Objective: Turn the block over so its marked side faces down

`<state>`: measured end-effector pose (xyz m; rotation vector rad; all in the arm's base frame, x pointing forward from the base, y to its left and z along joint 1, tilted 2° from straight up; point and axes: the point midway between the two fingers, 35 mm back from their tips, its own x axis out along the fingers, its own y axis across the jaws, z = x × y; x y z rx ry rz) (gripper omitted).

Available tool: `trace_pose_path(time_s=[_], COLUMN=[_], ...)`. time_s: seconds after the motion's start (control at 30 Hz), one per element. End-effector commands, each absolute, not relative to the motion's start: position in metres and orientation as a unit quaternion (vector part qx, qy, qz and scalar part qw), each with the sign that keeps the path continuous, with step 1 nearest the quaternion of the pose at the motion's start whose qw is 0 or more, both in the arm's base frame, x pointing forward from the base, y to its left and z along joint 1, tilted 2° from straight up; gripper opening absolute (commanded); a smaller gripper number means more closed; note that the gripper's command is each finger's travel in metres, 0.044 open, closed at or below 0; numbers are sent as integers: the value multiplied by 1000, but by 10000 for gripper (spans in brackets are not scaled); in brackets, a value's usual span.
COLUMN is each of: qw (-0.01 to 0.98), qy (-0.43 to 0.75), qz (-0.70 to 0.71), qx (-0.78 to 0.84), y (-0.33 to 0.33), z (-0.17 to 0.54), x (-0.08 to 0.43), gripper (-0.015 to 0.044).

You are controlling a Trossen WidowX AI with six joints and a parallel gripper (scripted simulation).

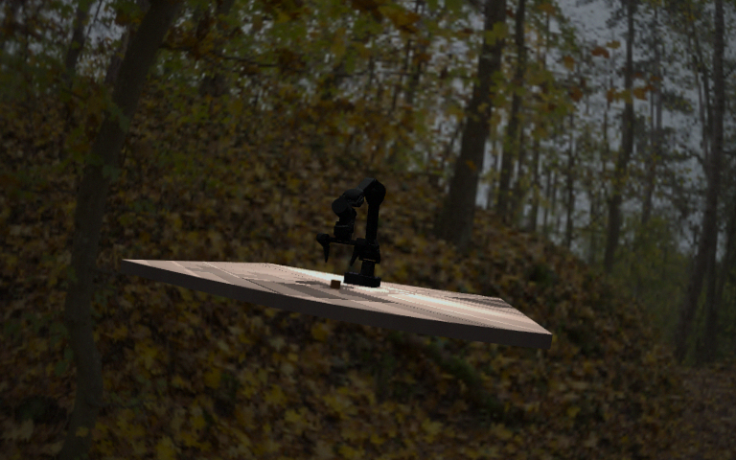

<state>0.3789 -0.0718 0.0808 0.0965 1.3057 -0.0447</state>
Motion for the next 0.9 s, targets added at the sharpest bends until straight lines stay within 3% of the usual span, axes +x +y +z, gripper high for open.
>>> trace_pose_path(time_s=[0.0,0.87], qw=[741,714], qy=[671,699], qz=[-16,-14], qx=[40,39], y=[-71,-71], z=[88,41], x=[388,391], gripper=[440,440])
